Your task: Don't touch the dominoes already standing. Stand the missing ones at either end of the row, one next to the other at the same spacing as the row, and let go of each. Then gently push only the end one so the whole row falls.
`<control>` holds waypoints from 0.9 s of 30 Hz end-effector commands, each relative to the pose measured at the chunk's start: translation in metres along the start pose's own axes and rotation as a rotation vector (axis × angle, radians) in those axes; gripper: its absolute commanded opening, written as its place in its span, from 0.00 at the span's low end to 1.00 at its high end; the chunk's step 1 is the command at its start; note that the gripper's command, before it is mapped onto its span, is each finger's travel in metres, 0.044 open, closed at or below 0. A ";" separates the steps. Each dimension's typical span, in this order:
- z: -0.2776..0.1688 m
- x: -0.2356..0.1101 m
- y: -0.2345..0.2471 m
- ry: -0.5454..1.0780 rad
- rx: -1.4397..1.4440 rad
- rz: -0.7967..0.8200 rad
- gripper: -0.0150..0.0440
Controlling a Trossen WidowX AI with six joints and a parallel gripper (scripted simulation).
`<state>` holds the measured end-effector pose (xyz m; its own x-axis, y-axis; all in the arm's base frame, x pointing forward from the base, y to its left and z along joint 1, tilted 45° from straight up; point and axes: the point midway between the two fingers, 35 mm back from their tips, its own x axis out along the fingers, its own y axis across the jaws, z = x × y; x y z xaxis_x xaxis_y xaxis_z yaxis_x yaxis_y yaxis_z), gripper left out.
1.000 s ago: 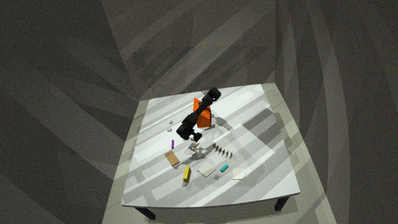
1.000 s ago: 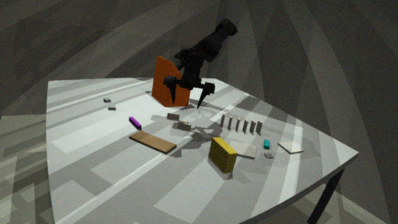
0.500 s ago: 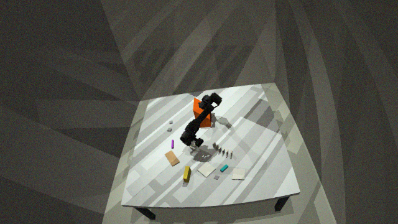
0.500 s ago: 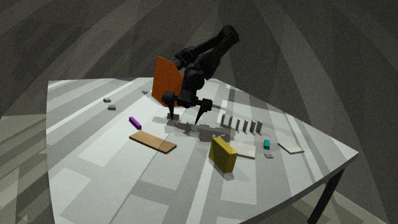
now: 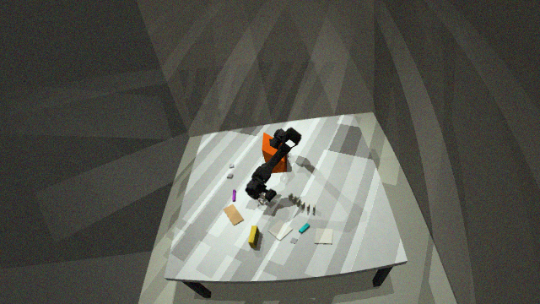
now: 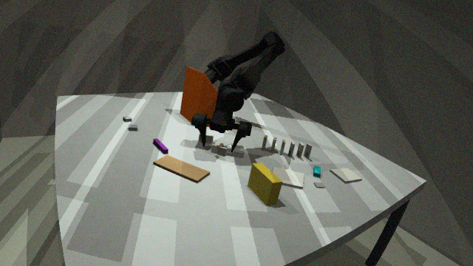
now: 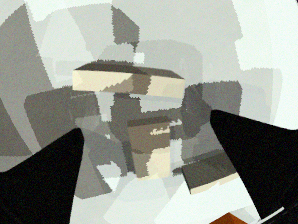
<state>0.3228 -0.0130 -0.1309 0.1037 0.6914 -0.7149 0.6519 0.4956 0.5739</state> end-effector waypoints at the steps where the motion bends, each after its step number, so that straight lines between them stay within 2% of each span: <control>1: -0.002 0.001 -0.001 0.004 0.008 0.002 0.96; 13: -0.002 0.001 -0.001 0.004 0.008 0.002 0.44; 23: -0.002 -0.001 -0.001 0.004 0.008 0.002 0.44; 27: 0.000 -0.048 0.000 0.003 0.008 0.001 0.44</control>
<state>0.3141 -0.0193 -0.1200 0.0776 0.7041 -0.7058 0.6679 0.4889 0.5612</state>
